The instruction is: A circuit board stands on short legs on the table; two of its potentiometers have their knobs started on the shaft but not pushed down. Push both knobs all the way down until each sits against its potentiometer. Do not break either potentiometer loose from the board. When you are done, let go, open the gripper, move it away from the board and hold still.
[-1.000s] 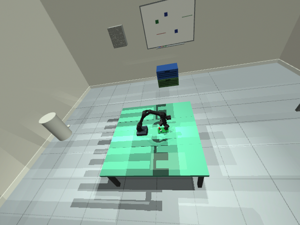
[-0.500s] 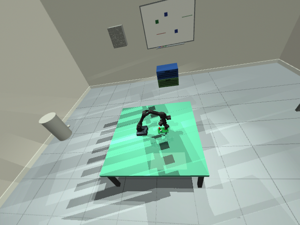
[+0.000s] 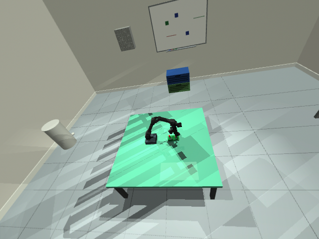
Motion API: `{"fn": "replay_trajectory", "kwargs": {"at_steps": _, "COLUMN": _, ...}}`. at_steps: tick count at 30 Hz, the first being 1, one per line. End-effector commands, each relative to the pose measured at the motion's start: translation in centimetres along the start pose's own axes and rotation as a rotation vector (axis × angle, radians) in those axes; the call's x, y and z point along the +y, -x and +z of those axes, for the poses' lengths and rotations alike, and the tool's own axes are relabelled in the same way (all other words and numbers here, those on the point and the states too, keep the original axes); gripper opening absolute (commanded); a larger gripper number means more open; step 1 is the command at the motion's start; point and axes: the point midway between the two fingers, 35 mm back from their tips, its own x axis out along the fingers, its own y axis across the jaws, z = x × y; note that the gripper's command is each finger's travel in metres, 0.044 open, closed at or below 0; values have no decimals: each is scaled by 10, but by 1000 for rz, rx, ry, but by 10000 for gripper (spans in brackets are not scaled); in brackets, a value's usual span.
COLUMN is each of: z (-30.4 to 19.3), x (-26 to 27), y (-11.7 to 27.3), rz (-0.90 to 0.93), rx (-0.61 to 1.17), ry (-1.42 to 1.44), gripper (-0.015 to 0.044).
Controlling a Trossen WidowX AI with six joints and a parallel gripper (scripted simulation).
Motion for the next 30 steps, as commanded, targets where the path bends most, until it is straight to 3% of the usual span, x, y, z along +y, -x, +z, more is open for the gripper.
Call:
{"fn": "replay_trajectory", "kwargs": {"at_steps": 1, "z": -1, "x": 0, "y": -7, "rz": -4, "rx": -3, "ry": -6, "gripper": 0}}
{"fn": "replay_trajectory", "kwargs": {"at_steps": 30, "z": -1, "x": 0, "y": -12, "rz": -4, "rx": -3, "ry": -6, "gripper": 0}}
